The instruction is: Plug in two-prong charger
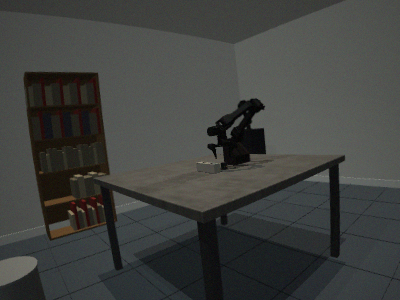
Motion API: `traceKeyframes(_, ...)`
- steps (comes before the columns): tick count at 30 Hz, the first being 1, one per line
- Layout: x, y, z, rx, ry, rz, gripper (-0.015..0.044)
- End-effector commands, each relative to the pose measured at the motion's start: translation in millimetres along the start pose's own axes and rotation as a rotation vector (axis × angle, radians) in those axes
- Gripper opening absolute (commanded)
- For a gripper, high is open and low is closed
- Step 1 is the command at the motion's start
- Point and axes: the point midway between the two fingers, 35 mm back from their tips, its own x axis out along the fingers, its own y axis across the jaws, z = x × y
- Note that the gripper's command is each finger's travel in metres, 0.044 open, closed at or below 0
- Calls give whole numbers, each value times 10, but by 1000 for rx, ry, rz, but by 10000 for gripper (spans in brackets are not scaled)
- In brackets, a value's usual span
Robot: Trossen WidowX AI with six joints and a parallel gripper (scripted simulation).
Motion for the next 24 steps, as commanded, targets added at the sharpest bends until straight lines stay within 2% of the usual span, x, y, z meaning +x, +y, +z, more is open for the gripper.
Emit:
traceKeyframes(1,18,19,-43,9,-9,22,440)
traceKeyframes(24,315,18,-15,9,-8,22,440)
